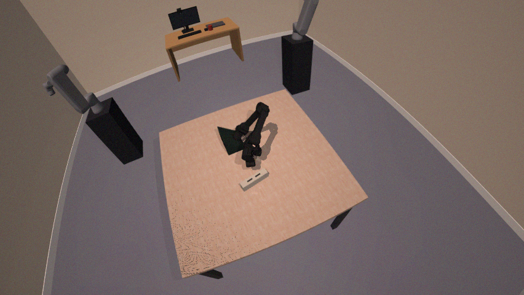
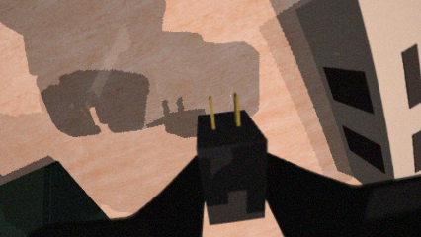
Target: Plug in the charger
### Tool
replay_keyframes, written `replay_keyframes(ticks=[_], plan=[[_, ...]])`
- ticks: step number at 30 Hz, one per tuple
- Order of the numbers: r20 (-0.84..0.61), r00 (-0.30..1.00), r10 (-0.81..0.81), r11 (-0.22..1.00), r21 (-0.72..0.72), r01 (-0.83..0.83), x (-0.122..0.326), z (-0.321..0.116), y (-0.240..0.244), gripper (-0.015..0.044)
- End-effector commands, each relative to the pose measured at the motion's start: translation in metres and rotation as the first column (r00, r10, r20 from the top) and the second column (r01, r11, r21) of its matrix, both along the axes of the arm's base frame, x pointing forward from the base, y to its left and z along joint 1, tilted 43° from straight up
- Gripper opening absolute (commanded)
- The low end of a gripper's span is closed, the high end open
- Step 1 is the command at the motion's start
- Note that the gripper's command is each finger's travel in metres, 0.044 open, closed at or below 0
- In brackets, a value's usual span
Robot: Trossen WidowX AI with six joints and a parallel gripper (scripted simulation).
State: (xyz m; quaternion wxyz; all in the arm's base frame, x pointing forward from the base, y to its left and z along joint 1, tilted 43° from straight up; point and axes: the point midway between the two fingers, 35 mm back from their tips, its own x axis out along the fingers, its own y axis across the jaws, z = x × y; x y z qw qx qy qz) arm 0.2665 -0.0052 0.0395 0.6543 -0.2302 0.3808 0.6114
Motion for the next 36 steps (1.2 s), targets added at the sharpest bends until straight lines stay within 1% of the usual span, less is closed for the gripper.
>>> replay_keyframes(ticks=[1, 18, 36], plan=[[-0.042, 0.998, -0.052, 0.999, -0.002, 0.052, 0.002, -0.002, 0.000, 0.0000], [-0.212, 0.947, -0.240, 0.971, -0.029, 0.239, 0.003, -0.011, 0.003, 0.0000], [-0.376, 0.826, -0.420, 0.904, -0.096, 0.416, 0.004, -0.021, 0.006, 0.0000]])
